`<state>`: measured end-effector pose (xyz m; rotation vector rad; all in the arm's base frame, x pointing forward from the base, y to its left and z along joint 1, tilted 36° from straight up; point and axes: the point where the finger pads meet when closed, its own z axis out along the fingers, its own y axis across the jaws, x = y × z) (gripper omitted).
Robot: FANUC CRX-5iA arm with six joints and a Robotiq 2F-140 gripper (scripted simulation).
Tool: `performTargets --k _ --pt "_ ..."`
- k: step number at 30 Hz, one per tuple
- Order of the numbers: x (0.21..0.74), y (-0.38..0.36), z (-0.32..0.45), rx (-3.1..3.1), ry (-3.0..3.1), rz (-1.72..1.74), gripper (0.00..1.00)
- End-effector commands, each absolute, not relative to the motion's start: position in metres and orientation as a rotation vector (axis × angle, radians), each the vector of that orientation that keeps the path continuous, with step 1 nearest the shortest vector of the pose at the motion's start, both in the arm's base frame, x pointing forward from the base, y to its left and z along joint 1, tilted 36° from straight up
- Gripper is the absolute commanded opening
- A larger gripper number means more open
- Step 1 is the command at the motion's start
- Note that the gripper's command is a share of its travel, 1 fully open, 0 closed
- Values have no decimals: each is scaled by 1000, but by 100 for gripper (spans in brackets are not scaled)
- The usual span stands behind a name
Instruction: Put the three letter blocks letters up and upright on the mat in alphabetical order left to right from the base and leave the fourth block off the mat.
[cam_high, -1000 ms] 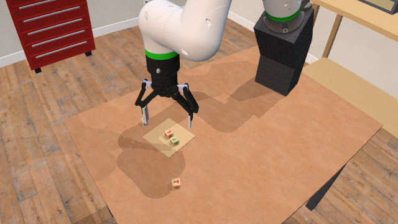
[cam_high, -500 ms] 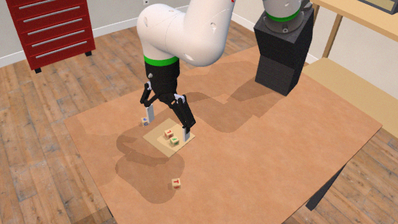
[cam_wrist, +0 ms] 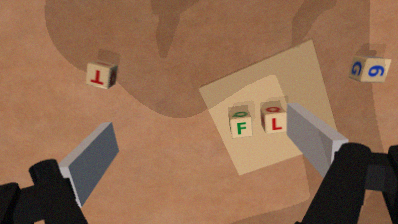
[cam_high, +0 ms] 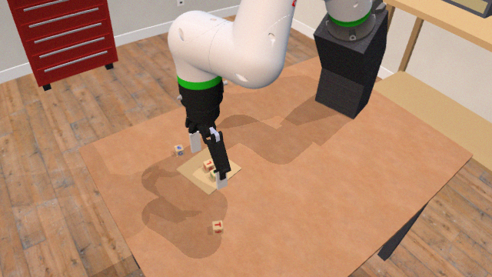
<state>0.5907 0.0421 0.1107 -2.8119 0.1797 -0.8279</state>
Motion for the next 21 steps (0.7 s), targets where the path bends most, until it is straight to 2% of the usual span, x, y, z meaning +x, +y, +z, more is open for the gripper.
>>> performTargets --k 1,21 --pt "594 49 113 -2787 382 -819 100" --pt "607 79 126 -2455 1115 -670 100"
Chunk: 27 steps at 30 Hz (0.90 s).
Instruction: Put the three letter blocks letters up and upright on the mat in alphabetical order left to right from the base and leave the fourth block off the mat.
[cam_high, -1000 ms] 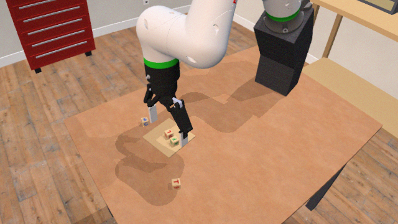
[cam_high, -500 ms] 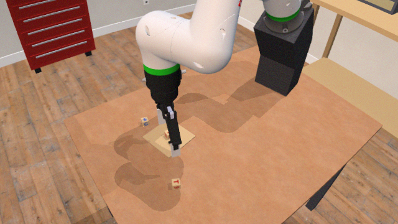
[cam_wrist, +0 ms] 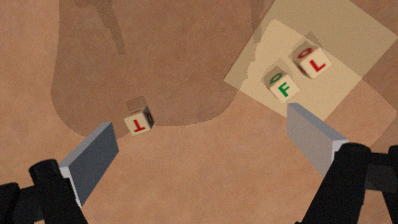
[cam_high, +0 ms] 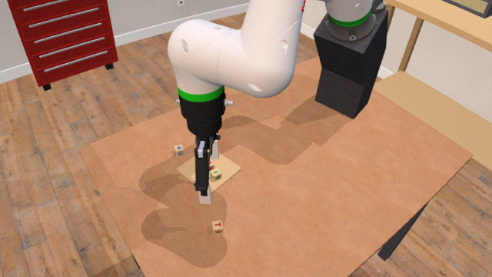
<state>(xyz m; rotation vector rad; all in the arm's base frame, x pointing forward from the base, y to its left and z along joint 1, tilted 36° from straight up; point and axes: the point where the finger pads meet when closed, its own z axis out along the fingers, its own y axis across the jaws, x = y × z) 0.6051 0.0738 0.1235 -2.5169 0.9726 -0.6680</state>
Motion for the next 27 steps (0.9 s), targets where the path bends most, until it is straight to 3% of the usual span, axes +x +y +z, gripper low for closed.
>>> performTargets --k 1,27 --pt "608 81 126 -2433 1150 -661 100" --pt "623 122 143 -1777 1875 -420 100"
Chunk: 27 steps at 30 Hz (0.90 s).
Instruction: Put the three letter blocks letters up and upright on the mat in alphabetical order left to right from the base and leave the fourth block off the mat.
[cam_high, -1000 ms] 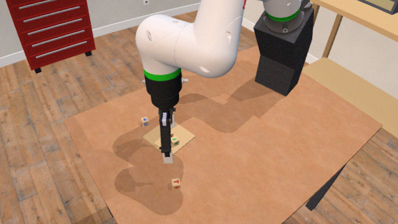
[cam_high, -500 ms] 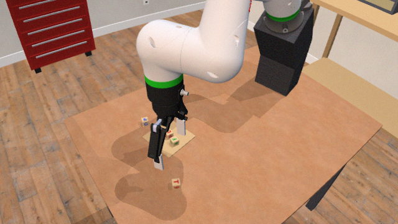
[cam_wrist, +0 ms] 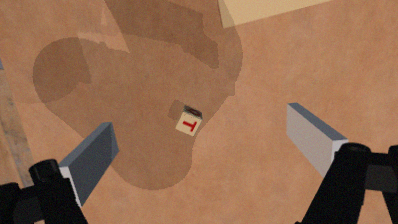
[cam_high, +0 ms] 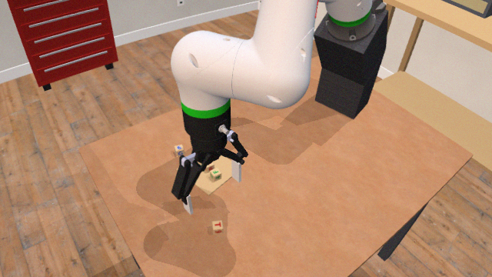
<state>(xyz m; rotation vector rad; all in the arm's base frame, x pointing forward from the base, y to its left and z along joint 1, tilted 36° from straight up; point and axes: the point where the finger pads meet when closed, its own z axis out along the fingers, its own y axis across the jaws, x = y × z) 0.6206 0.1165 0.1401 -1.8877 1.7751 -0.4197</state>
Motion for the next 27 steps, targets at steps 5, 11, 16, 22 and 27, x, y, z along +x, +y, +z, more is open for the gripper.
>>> performTargets --k 5,11,16,22,27 --pt "625 131 147 -1619 1990 -366 100" --pt "627 138 149 -1489 2075 -322 100" --pt "629 145 152 -1355 2152 -276 100" --pt "630 149 154 -1295 2183 -256 100" --pt "630 149 154 -1289 2186 -254 100"
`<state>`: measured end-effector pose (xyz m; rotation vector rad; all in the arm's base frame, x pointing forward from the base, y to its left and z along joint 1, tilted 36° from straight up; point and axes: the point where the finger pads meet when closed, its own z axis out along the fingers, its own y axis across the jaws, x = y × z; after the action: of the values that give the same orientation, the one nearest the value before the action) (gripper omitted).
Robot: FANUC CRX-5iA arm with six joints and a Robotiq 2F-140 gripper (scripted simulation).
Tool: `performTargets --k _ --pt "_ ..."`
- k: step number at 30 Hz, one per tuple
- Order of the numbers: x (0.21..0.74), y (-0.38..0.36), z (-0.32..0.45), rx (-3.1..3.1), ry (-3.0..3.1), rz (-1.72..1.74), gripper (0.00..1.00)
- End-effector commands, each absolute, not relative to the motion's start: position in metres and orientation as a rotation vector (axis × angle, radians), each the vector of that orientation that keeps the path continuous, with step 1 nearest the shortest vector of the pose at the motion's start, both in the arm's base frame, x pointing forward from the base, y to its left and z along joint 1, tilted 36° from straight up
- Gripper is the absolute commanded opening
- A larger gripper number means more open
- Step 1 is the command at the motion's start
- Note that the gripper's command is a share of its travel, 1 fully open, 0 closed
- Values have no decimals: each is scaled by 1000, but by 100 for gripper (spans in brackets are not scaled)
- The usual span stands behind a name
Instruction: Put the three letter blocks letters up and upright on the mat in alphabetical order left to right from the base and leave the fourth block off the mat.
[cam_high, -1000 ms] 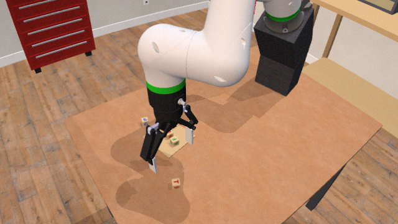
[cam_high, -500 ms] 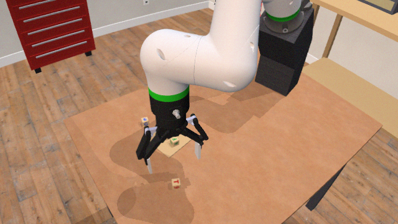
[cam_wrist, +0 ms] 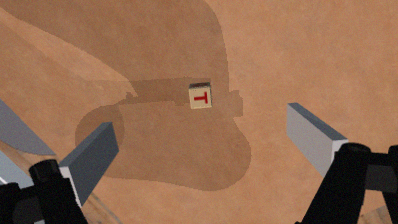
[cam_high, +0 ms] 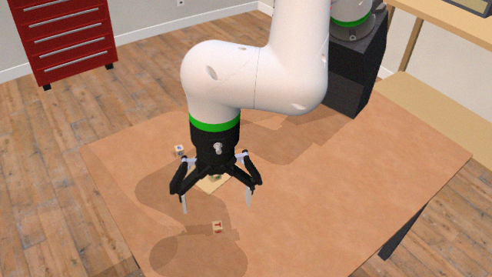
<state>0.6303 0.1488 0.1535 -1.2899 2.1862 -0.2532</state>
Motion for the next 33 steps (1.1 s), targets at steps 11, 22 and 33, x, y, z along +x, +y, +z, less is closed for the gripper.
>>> performTargets --k 11,22,33 --pt "630 149 154 -1289 2186 -254 37" --pt "630 149 154 -1289 2186 -254 37" --pt "630 149 154 -1289 2186 -254 37"
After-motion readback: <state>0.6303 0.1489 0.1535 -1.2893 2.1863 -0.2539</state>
